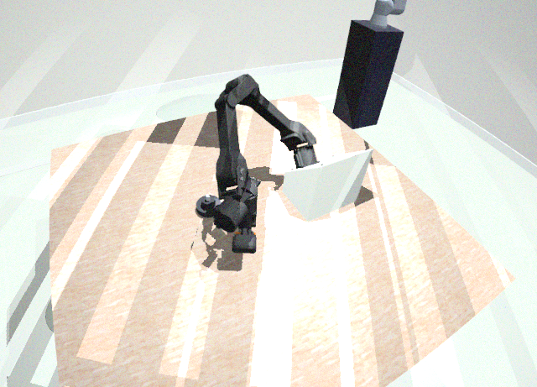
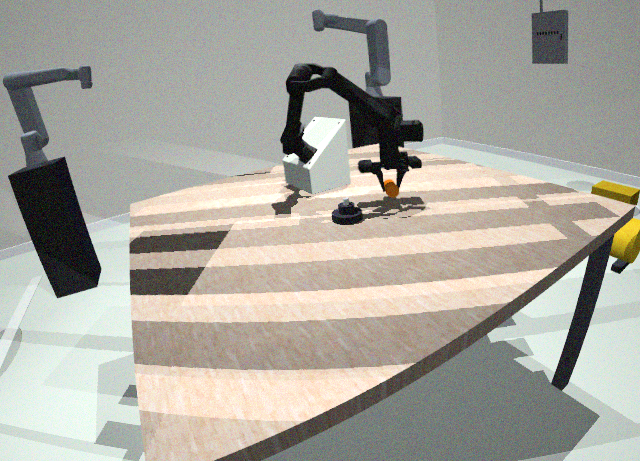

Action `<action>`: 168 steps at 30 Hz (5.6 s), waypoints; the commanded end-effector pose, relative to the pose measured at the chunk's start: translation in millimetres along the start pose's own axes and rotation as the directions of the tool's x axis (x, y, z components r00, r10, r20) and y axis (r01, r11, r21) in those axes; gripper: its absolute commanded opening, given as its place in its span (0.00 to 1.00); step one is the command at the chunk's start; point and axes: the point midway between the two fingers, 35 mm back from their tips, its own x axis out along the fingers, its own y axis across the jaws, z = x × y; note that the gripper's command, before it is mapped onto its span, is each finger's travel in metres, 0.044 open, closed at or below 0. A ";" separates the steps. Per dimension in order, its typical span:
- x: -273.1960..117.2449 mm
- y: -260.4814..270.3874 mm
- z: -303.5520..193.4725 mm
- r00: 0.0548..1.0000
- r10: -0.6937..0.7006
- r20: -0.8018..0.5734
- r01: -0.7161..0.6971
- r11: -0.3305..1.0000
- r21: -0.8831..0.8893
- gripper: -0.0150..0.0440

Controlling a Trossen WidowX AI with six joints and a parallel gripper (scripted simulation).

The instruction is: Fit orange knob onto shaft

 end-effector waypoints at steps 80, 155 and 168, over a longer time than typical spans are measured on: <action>10.9 0.2 1.2 1.000 0.004 -0.004 -0.004 -0.128 -0.992 0.65; -14.4 15.0 -2.1 1.000 0.005 -0.002 -0.001 -0.137 -0.991 1.00; 6.9 14.5 -2.2 1.000 0.004 -0.001 -0.001 -0.137 -0.991 1.00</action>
